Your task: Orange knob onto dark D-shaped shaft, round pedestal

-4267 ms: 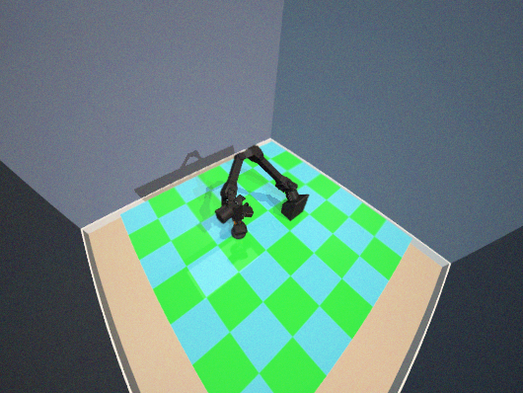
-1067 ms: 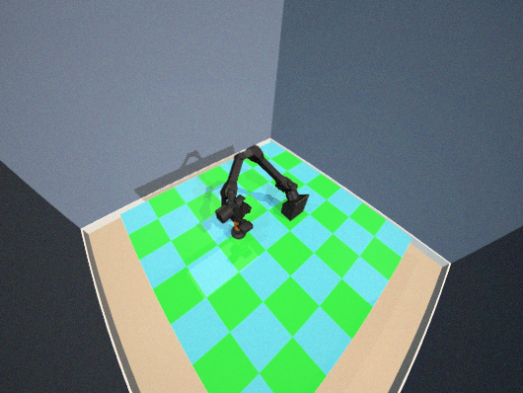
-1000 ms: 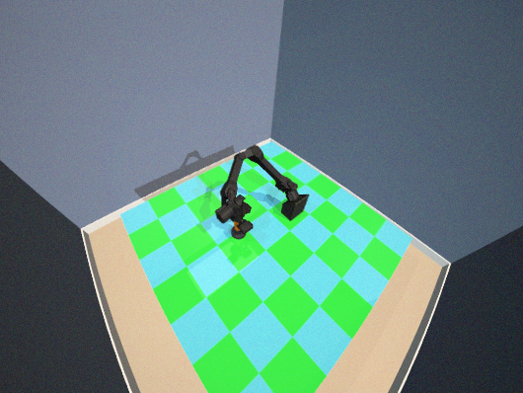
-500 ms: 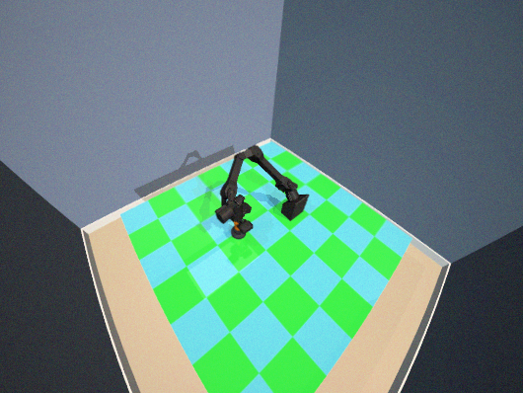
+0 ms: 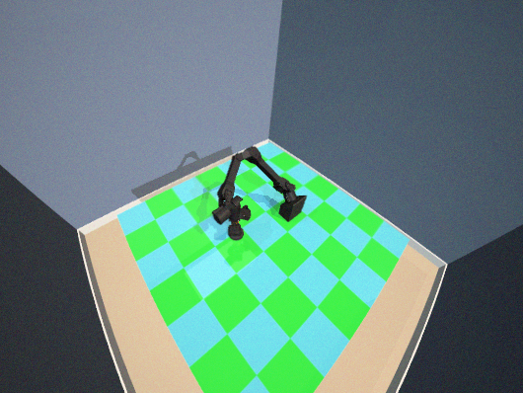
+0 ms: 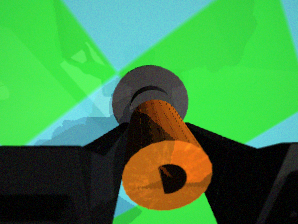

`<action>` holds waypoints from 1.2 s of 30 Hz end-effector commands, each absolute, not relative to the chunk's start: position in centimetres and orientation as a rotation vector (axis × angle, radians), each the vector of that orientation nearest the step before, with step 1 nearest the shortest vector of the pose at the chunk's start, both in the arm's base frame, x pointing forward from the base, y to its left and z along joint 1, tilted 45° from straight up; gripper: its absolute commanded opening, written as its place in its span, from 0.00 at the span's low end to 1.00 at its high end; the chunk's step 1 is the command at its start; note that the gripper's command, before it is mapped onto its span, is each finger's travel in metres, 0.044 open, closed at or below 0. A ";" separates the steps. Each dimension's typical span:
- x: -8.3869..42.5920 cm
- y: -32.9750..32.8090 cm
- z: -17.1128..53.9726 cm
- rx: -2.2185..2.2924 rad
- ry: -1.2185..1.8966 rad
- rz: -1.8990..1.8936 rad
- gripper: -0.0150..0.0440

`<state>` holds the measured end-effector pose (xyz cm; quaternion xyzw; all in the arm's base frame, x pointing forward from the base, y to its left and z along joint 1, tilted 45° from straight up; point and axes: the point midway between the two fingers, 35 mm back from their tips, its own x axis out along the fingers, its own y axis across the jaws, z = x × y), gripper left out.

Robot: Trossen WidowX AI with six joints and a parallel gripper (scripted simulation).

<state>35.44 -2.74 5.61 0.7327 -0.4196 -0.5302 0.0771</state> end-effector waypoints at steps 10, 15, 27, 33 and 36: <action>35.4 -2.8 5.3 2.651 -2.461 -0.978 0.25; 35.3 -2.7 5.2 2.684 -2.866 -0.622 0.25; 35.4 -2.4 5.4 2.404 -3.665 0.522 0.25; 35.5 -2.4 5.5 2.095 -3.886 1.134 0.25; 35.5 -2.4 5.6 1.886 -3.954 1.468 0.25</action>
